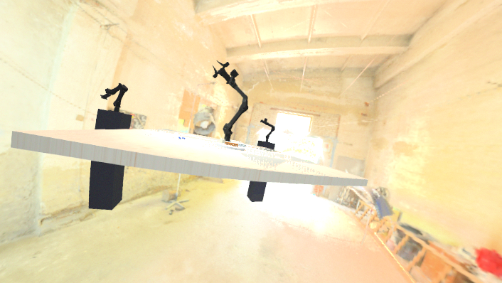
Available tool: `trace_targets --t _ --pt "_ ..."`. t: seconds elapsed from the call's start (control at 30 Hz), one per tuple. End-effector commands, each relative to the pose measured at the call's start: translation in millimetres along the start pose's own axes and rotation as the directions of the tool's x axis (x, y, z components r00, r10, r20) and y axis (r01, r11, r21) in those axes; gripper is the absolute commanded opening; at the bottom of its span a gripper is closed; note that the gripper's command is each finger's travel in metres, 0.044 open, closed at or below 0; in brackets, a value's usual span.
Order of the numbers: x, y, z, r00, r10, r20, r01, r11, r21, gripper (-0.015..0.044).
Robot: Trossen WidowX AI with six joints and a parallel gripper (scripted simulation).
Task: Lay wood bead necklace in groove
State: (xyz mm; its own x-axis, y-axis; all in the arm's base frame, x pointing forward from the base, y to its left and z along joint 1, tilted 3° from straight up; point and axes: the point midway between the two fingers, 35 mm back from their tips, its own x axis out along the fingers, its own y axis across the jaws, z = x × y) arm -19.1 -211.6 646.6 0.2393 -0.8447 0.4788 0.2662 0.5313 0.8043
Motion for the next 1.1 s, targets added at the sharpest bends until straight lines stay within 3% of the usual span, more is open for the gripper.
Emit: trace_targets --t 0.0,0.5,1.07 --pt "7 -17 -4 1.000 -0.025 -0.016 0.026 1.000 0.006 0.0250" --pt "39 -84 -41 0.979 -0.142 -0.146 0.127 0.986 -0.108 0.0250" --pt "61 -154 -120 0.894 -0.277 -0.353 0.161 0.933 -0.322 0.0250"
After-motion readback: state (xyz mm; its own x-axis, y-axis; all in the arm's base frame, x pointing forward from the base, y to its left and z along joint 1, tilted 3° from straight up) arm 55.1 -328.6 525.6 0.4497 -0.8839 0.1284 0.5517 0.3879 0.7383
